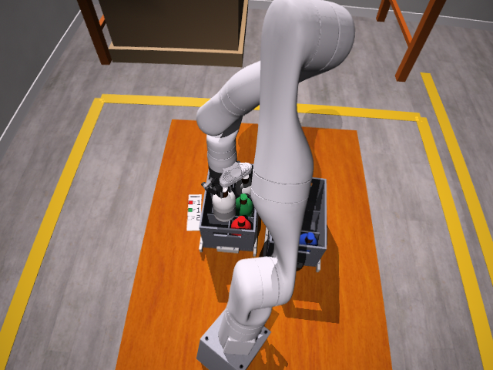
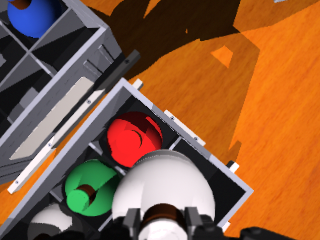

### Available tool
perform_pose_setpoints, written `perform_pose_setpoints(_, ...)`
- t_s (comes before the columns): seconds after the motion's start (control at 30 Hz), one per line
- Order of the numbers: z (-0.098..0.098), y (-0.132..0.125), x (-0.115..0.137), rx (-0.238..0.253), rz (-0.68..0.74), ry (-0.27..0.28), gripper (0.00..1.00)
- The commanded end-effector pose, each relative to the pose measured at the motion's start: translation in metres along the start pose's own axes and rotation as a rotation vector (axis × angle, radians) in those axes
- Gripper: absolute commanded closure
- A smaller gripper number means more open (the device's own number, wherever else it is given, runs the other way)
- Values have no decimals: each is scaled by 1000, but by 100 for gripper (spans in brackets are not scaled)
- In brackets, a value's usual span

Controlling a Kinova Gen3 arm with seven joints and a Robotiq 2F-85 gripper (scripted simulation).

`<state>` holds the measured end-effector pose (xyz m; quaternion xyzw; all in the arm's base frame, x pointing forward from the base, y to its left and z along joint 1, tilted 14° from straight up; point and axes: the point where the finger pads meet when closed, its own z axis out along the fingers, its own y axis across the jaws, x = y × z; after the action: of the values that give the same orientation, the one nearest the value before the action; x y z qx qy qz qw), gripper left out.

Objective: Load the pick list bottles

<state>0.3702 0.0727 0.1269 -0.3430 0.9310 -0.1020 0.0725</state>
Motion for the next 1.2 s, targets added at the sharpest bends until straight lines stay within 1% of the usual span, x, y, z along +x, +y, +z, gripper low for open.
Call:
perform_pose_setpoints(0.0,-1,6,-5,1,0,-2,90)
perform_pose_setpoints(0.23,0,18,-13,1,0,-2,90)
perform_pose_setpoints(0.3,0,18,-13,1,0,-2,90)
perform_pose_setpoints(0.53,0,32,-21,1,0,-2,90)
perform_pose_setpoints(1.17,0,30,-18,1,0,-2,90)
